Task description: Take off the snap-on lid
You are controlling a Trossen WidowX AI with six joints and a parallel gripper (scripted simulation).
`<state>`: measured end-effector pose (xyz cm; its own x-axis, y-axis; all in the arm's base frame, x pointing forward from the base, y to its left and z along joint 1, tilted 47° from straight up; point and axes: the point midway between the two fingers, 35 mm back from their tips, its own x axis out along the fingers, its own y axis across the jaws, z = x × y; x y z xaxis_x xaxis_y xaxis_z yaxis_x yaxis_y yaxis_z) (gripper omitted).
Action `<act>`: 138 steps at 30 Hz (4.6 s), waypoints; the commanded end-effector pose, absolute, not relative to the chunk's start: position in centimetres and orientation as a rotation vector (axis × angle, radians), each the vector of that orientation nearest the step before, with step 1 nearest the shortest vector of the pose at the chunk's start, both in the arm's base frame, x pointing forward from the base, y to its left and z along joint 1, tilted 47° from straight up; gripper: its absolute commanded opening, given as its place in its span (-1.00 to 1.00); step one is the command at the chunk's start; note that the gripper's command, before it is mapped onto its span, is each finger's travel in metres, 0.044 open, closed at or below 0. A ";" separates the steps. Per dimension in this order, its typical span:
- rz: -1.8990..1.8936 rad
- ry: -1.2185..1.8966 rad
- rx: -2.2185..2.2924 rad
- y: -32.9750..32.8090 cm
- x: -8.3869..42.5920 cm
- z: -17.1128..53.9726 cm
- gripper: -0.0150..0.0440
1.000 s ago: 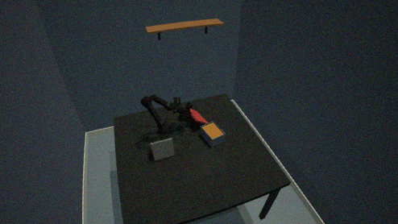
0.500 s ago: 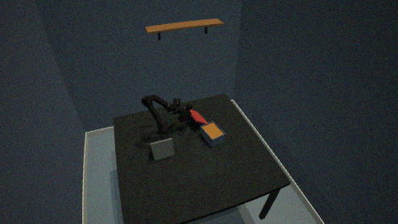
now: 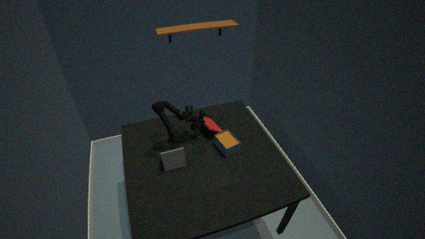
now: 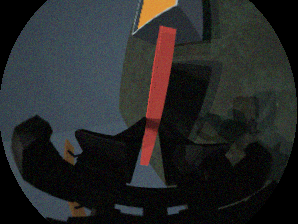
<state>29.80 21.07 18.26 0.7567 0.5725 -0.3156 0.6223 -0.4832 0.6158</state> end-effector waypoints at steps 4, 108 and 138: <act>-0.096 0.909 2.202 21.7 29.6 17.5 -0.49; -0.101 0.912 2.204 23.7 22.9 14.0 1.00; -0.100 0.911 2.203 19.4 21.4 17.8 1.00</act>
<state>21.56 19.84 17.16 0.7444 0.5783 -0.3338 0.6404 -0.4766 0.6023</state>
